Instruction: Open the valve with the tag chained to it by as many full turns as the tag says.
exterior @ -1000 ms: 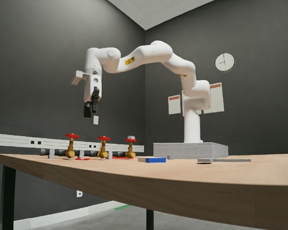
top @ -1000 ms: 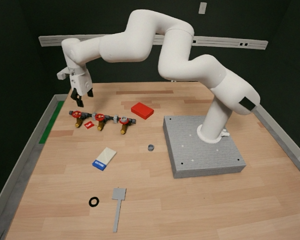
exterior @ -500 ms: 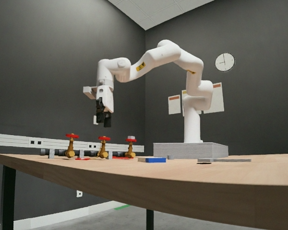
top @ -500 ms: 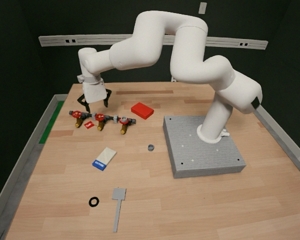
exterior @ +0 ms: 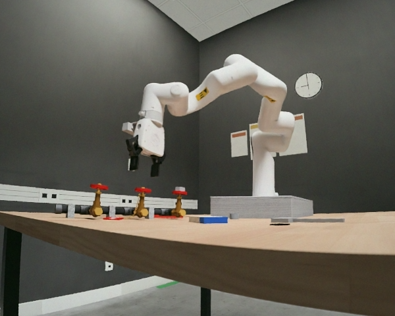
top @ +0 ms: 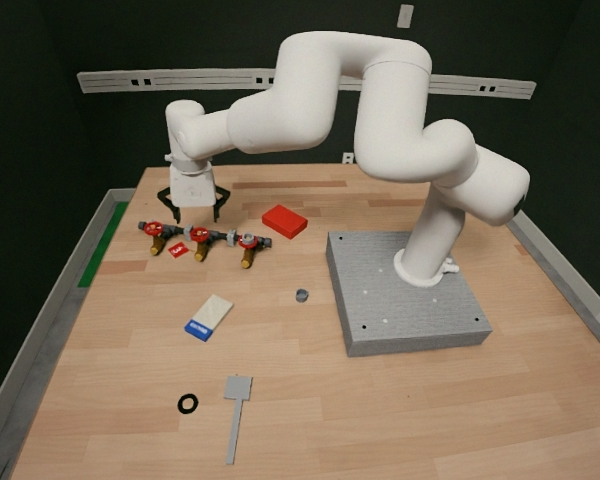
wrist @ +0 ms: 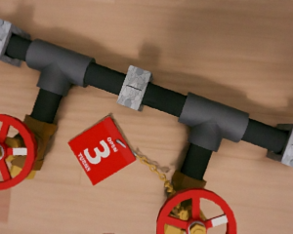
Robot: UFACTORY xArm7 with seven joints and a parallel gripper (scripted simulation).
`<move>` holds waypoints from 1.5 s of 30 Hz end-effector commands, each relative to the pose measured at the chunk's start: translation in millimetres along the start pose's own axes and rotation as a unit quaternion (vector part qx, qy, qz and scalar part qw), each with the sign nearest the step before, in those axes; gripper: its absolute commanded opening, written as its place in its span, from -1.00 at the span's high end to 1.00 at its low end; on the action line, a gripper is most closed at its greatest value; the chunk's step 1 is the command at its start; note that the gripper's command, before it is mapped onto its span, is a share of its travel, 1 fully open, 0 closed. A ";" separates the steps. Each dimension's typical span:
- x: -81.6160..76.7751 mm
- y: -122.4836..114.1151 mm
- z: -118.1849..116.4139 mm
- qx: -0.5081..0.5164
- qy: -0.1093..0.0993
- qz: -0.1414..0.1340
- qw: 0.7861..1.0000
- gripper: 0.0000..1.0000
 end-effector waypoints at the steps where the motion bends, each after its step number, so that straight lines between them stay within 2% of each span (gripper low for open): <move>1: -2.1 0.8 -1.1 0.003 0.002 0.003 1.000 -1.00; 9: -0.3 0.8 -1.1 0.003 0.002 0.003 1.000 -1.00; 20: 13.2 0.5 -1.0 0.003 0.002 0.003 1.000 -1.00; 35: 47.9 0.0 -0.8 0.003 0.002 0.003 1.000 -1.00; 45: 57.0 -0.2 -0.7 0.003 0.002 0.003 1.000 -1.00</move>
Point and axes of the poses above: the point where the finger pads meet when closed, its own x axis out along the fingers, its own z axis across the jaws, y = z × x, the point moved 4 cm from there along -x, back along the fingers, and after that the axes turned 5 degrees about x, right-handed, at the moved point
